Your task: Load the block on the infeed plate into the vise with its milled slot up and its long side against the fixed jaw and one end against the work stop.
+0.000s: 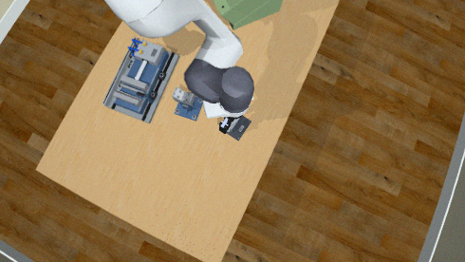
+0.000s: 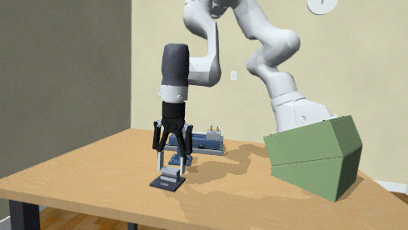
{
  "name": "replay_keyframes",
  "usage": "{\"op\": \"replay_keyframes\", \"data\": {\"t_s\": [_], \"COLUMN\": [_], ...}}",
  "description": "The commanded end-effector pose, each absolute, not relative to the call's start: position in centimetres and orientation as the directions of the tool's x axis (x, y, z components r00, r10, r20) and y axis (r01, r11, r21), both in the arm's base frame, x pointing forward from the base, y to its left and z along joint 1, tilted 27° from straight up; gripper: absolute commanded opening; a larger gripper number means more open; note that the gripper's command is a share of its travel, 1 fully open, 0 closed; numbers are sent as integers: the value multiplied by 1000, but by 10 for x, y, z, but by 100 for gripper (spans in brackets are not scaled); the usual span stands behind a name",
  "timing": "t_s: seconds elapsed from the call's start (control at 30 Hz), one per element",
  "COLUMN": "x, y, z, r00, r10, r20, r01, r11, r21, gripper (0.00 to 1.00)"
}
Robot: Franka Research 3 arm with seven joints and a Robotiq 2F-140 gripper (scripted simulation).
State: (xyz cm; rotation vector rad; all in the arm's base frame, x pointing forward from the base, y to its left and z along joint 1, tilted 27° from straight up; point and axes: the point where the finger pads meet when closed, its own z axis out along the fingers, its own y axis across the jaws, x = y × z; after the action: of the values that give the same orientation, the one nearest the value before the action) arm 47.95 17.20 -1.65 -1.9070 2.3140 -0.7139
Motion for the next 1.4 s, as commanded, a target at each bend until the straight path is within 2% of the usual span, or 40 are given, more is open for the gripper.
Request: {"op": "replay_keyframes", "data": {"t_s": [0.0,1.37], "x": [482,485], "y": [173,170], "z": [-18,-26], "r00": [-248,-248], "r10": [-942,-942], "r20": [228,228], "r01": [-909,-909], "r11": [144,144], "r21": [-391,-391], "gripper": [51,51]}}
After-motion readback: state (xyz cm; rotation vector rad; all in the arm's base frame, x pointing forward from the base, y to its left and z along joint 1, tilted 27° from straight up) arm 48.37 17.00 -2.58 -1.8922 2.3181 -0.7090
